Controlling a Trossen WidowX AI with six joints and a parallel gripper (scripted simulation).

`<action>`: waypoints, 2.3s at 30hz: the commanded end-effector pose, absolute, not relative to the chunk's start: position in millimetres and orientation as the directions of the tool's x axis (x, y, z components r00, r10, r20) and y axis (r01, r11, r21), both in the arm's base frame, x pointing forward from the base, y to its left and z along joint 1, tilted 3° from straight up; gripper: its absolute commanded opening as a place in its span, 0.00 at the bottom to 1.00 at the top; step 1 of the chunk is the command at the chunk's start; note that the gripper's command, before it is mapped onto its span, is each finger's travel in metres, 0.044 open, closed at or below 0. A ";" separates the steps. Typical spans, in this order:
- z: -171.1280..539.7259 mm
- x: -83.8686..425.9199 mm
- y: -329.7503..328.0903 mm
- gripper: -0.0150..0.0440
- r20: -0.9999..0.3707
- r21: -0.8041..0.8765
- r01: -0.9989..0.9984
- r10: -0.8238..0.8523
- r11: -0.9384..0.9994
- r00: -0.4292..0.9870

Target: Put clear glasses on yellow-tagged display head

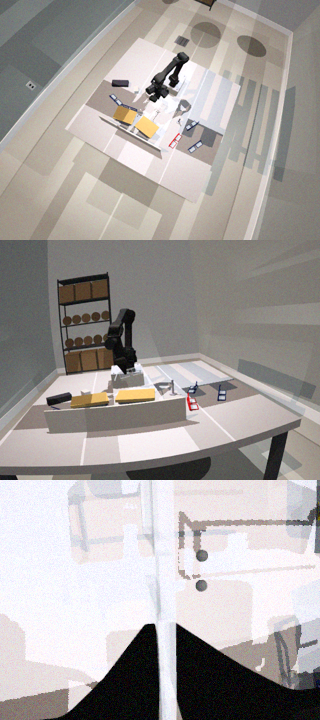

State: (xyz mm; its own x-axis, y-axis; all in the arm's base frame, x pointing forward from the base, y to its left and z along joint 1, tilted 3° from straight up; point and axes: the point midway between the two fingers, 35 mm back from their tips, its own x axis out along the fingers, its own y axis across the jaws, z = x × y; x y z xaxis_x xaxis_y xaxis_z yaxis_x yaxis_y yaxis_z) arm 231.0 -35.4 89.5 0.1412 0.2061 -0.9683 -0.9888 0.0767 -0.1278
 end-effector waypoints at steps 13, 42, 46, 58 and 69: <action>82.7 242.9 3.0 0.25 -0.994 -0.069 -0.991 0.073 0.117 0.078; 58.2 244.9 16.7 0.25 -0.993 -0.105 -0.986 0.043 0.131 0.111; 53.0 245.6 16.7 0.25 -0.991 -0.120 -0.984 0.043 0.132 0.127; 41.6 247.7 18.2 0.25 -0.991 -0.127 -0.983 0.030 0.131 0.132; 30.9 248.7 19.8 0.25 -0.991 -0.127 -0.983 0.027 0.131 0.132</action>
State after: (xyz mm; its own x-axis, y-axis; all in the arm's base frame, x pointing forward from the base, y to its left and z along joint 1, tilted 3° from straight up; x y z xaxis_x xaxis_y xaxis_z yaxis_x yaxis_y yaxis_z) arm 250.8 20.5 35.5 0.1385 0.0329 -0.9898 -0.9828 0.1279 -0.1332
